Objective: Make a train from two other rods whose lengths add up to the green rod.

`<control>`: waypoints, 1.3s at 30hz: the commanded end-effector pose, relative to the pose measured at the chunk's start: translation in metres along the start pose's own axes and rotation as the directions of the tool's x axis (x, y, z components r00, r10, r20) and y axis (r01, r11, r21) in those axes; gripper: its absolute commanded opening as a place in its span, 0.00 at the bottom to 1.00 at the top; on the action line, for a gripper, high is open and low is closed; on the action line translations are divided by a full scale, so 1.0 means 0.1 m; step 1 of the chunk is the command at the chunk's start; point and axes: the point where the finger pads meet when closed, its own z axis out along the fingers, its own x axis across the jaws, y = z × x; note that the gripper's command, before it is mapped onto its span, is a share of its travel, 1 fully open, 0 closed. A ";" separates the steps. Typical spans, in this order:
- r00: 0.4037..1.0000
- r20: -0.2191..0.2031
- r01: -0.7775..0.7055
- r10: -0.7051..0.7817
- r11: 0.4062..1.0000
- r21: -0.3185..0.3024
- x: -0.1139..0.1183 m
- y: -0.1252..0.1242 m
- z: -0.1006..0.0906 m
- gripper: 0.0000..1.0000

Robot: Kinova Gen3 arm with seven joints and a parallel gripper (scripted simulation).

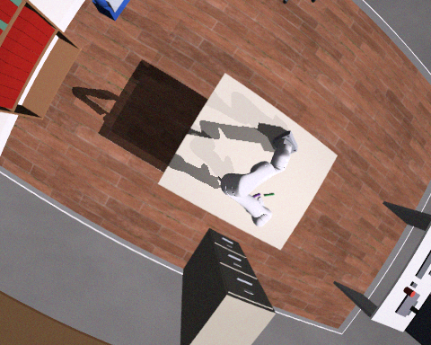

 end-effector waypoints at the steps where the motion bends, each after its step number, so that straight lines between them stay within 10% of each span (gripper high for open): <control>1: 1.000 -0.007 -0.017 0.017 1.000 0.006 -0.01 0.03 -0.08 1.00; 18: 1.000 -0.008 -0.017 0.017 1.000 0.006 -0.02 0.03 -0.65 1.00; 39: 1.000 -0.008 -0.017 0.017 1.000 0.006 -0.02 0.03 -0.69 1.00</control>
